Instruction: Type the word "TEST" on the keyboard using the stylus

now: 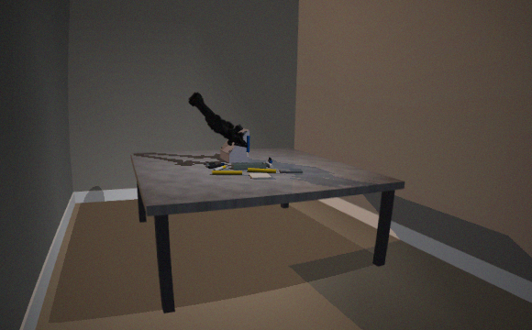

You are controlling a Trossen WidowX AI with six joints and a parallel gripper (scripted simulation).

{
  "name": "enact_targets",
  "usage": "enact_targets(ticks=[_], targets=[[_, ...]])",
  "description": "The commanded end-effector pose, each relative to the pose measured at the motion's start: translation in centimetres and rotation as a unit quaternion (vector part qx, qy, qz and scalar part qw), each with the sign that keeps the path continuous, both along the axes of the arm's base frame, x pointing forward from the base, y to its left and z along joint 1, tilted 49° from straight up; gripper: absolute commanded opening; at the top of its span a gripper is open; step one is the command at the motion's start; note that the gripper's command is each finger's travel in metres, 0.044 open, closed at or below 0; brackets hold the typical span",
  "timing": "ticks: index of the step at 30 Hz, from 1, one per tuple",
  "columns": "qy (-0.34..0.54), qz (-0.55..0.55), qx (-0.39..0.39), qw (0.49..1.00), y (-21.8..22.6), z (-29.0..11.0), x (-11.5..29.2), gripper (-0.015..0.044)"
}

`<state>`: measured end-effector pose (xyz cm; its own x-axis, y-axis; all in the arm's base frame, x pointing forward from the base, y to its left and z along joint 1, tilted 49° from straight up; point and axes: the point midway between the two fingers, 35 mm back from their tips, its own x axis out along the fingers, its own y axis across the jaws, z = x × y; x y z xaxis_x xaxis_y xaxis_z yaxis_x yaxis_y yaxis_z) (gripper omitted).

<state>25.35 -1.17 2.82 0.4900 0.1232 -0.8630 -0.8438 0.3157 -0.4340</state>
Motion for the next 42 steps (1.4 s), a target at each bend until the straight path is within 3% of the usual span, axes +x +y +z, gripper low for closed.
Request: enact_targets(ticks=[1,42], targets=[[-0.004,0.005,0.001,1.0,0.0,0.5,0.2,0.0],[-0.005,0.005,0.0,1.0,-2.6,-1.8,0.3,0.0]])
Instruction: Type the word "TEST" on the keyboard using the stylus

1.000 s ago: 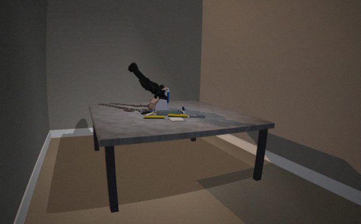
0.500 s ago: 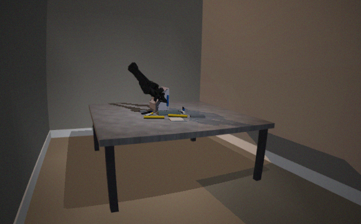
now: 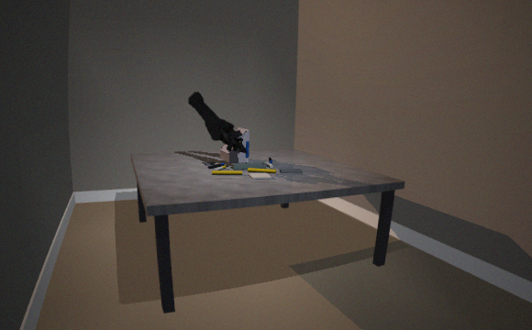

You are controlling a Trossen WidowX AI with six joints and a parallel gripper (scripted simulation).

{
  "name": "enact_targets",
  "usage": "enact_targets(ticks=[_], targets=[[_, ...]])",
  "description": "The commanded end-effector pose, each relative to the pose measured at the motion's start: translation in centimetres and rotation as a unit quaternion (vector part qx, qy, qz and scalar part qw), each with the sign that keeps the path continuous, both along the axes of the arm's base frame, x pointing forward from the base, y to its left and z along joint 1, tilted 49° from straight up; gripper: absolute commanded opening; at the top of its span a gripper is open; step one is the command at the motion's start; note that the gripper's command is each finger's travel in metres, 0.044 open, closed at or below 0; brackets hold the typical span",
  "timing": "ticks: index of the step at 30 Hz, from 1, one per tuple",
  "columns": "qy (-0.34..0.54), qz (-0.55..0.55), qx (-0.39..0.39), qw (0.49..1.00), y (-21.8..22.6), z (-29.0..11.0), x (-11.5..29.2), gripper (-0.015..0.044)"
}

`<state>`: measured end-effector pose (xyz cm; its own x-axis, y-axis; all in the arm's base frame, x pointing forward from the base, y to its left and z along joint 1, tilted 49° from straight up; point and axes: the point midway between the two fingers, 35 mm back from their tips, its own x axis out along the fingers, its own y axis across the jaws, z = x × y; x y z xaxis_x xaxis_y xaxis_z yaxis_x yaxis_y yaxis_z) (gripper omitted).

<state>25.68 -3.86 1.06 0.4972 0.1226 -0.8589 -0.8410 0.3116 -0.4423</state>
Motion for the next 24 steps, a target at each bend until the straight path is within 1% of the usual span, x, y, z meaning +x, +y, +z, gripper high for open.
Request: enact_targets(ticks=[1,4,7,24], targets=[[0.0,0.003,0.002,1.0,0.1,-0.08,-0.06,0.0],[0.0,0.003,0.002,1.0,0.1,-0.08,-0.06,0.0],[0.0,0.003,0.002,1.0,0.17,-0.13,0.17,0.0079],[0.0,0.003,0.001,1.0,0.05,0.04,0.32,0.0081]])
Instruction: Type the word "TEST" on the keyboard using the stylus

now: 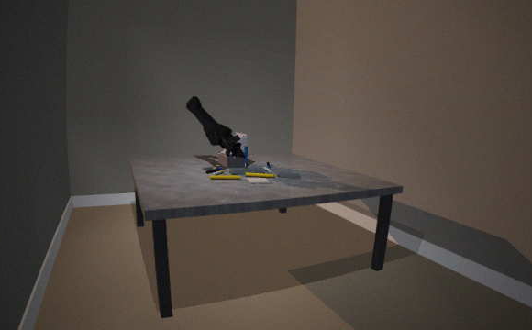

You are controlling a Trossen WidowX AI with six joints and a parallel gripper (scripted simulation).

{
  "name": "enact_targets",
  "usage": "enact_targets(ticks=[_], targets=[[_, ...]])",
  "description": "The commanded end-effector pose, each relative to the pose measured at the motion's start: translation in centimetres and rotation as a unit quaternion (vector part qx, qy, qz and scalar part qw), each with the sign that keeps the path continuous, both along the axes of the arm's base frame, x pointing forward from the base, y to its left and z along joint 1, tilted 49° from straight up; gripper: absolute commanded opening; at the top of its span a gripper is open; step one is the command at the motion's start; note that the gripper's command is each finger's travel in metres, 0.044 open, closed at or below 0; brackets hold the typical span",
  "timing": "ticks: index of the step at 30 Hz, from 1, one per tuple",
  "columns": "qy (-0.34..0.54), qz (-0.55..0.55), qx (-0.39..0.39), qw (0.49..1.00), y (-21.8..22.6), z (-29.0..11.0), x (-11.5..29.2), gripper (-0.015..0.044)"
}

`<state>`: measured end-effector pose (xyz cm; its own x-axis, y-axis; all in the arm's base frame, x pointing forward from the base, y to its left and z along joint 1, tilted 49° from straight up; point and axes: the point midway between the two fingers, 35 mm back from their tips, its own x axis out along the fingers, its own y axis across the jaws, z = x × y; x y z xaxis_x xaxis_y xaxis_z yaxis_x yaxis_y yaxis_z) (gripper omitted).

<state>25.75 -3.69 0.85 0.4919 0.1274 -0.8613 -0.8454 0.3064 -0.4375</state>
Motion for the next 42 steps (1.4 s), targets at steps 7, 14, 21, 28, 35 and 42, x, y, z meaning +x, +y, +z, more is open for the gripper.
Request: enact_targets(ticks=[7,14,21,28,35,42], targets=[[-0.002,-0.001,0.001,1.0,-0.2,0.3,0.3,0.0081],[-0.002,-0.001,0.001,1.0,-0.5,-0.1,0.3,0.0081],[-0.002,-0.001,0.0,1.0,-1.0,-0.4,0.3,0.0081],[-0.002,-0.001,0.0,1.0,-1.3,-0.7,0.4,0.0081],[-0.002,-0.001,0.0,1.0,-1.5,-0.9,0.4,0.0081],[-0.002,-0.001,0.0,1.0,-1.7,-1.1,0.4,0.0081]])
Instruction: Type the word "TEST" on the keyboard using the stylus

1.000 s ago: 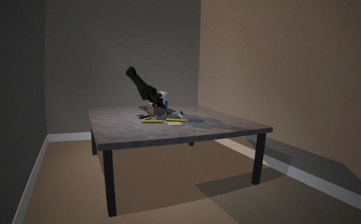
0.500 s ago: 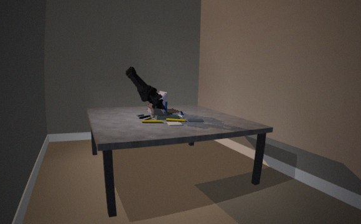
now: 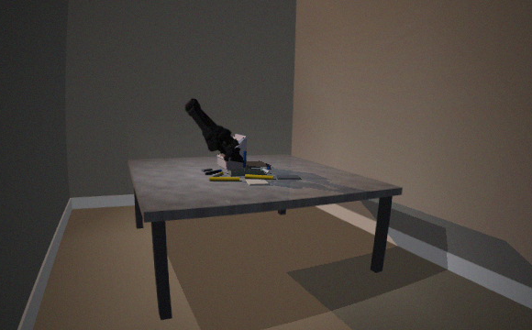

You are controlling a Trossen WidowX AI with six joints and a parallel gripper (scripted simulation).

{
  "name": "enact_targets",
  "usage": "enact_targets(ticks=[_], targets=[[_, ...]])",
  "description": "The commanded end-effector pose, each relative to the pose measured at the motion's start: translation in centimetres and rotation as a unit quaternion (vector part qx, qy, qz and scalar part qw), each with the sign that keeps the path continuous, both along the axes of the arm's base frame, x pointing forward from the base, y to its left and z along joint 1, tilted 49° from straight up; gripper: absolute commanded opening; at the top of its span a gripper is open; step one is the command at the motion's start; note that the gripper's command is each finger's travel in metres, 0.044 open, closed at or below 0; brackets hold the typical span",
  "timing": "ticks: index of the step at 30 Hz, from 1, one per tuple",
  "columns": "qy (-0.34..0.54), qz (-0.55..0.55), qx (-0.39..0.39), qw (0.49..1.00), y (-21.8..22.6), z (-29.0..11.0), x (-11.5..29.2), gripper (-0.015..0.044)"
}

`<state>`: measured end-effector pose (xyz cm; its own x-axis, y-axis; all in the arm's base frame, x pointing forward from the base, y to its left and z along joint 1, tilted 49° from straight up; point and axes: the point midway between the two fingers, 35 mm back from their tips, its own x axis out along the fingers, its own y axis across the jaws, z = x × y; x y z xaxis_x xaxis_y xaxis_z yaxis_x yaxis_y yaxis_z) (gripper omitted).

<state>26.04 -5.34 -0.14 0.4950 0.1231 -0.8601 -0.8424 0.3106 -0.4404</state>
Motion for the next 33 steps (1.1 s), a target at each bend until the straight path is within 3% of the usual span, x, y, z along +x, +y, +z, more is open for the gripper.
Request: enact_targets(ticks=[1,24,33], targets=[[0.0,0.002,0.001,1.0,0.0,-0.1,0.1,0.0081],[0.003,0.005,0.004,1.0,2.8,2.0,-0.3,0.0085],[0.003,0.005,0.004,1.0,3.1,1.7,-0.1,0.0]])
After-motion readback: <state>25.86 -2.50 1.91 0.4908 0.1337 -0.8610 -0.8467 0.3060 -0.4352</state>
